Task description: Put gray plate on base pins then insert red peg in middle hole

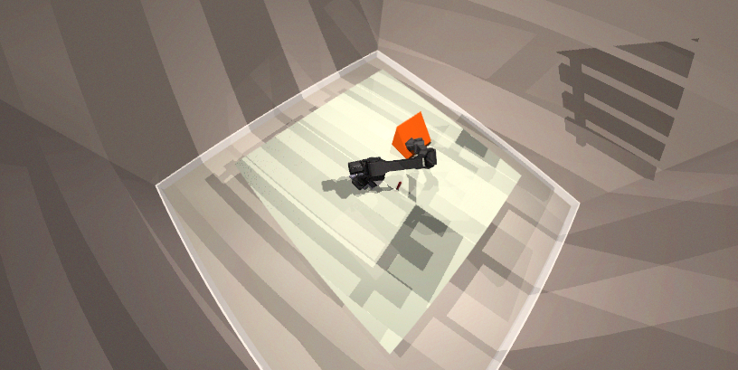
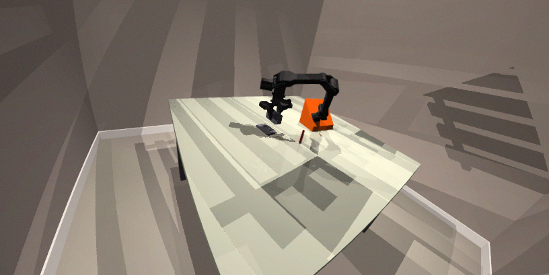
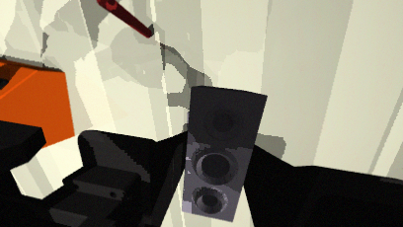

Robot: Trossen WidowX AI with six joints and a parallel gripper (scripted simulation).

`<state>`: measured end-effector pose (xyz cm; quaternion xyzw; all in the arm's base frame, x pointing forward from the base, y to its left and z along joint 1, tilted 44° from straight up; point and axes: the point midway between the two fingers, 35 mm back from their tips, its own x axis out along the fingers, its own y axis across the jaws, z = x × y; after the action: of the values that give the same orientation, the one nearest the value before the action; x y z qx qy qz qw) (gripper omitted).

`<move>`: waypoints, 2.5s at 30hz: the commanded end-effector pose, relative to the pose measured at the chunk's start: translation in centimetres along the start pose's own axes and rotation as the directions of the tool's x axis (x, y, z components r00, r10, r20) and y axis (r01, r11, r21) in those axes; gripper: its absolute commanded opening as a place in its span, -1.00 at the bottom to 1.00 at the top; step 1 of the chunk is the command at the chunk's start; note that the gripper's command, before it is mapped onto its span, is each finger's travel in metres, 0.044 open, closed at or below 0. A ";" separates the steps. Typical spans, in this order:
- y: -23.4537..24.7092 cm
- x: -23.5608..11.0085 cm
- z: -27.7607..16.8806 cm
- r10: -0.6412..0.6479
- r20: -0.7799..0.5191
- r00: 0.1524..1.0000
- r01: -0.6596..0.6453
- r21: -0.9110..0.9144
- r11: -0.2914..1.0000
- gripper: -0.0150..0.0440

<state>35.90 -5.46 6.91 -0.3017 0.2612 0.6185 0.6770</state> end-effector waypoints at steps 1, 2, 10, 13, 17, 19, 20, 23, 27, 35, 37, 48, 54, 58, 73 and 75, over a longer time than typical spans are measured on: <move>0.2 0.9 -1.3 0.008 0.000 1.000 -0.008 -0.015 1.000 -0.49; 0.3 1.1 -1.6 0.008 0.000 1.000 -0.008 -0.019 1.000 -0.49; 0.6 2.4 -3.7 0.008 0.000 1.000 -0.008 -0.048 0.999 -0.49; 0.7 2.9 -4.5 0.008 0.000 1.000 -0.008 -0.059 0.998 -0.49; 0.9 3.6 -5.6 0.008 0.000 1.000 -0.008 -0.074 0.997 -0.49; 1.1 3.9 -6.1 0.008 0.000 1.000 -0.008 -0.081 0.997 -0.49; 1.1 4.0 -6.3 0.008 0.000 1.000 -0.008 -0.084 0.996 -0.49; 1.2 4.2 -6.4 0.008 0.001 1.000 -0.008 -0.086 0.996 -0.49; 1.1 4.1 -6.4 0.008 0.001 1.000 -0.008 -0.086 0.996 -0.49; 1.2 4.2 -6.4 0.008 0.001 1.000 -0.008 -0.086 0.996 -0.49; 1.2 4.2 -6.4 0.008 0.001 1.000 -0.008 -0.086 0.996 -0.49; 1.2 4.5 -6.5 0.008 0.001 1.000 -0.008 -0.086 0.996 -0.49; 1.2 5.8 -6.5 0.008 0.001 1.000 -0.007 -0.086 0.996 -0.49; 1.2 5.8 -6.5 0.008 0.001 1.000 -0.007 -0.086 0.996 -0.49; 1.2 8.0 -6.5 0.007 0.002 1.000 -0.007 -0.086 0.996 -0.49; 1.2 8.2 -6.5 0.007 0.002 1.000 -0.007 -0.086 0.996 -0.49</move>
<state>35.69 -5.08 -3.12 -0.3321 0.2343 0.6308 0.6609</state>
